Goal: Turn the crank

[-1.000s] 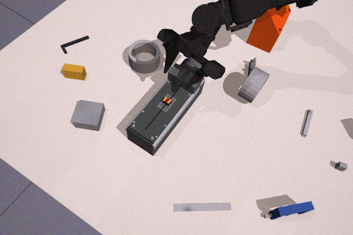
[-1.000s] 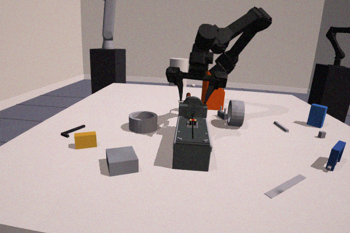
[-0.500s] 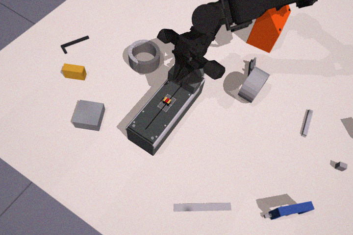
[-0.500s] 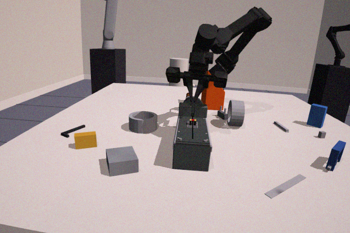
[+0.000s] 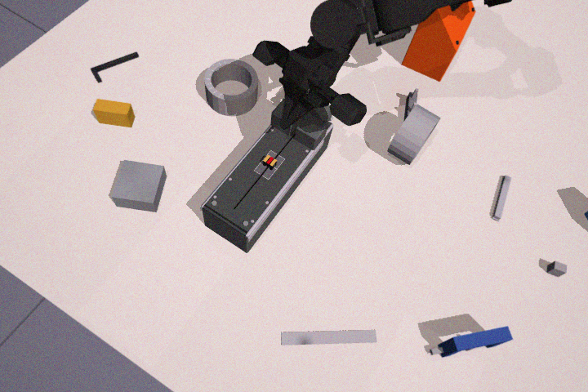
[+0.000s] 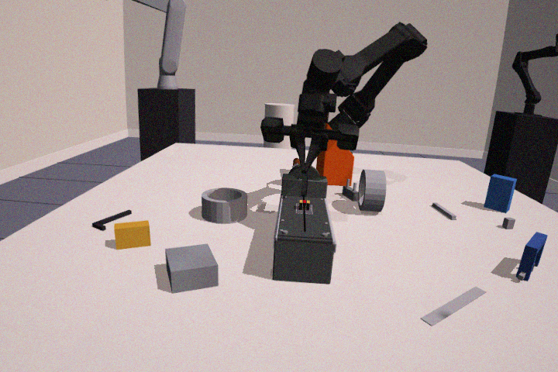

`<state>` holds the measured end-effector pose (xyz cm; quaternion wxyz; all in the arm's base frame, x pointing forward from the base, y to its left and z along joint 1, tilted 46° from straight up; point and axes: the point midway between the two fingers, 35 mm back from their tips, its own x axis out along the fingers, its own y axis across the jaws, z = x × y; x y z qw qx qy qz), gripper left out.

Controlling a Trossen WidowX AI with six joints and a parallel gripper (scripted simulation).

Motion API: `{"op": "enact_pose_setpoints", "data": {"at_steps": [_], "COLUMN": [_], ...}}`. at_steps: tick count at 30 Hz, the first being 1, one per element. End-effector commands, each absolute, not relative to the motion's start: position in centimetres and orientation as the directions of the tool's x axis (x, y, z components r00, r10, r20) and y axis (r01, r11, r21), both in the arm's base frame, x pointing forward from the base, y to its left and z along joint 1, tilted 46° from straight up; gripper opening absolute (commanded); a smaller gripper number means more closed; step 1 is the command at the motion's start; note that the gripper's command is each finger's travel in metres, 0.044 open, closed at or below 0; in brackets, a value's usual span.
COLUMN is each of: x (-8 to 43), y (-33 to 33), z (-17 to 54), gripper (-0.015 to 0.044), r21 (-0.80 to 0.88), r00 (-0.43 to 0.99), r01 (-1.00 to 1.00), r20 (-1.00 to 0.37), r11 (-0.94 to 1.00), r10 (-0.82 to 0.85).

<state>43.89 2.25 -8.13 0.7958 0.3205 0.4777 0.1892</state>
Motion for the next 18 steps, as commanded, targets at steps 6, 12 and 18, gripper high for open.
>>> {"op": "enact_pose_setpoints", "data": {"at_steps": [6,12,18], "x": [43.89,43.89,43.89], "y": [2.25,2.25,2.25], "z": [-8.13,-8.13,-8.13], "gripper": [0.0105,0.0263,0.042], "r21": [0.691,0.691,0.691], "r00": [0.472,0.472,0.472], "r01": [0.005,0.005,0.005], "r20": [-0.639,-0.639,-0.639], "r11": [0.723,0.723,0.723], "r10": [0.607,0.607,0.607]}}
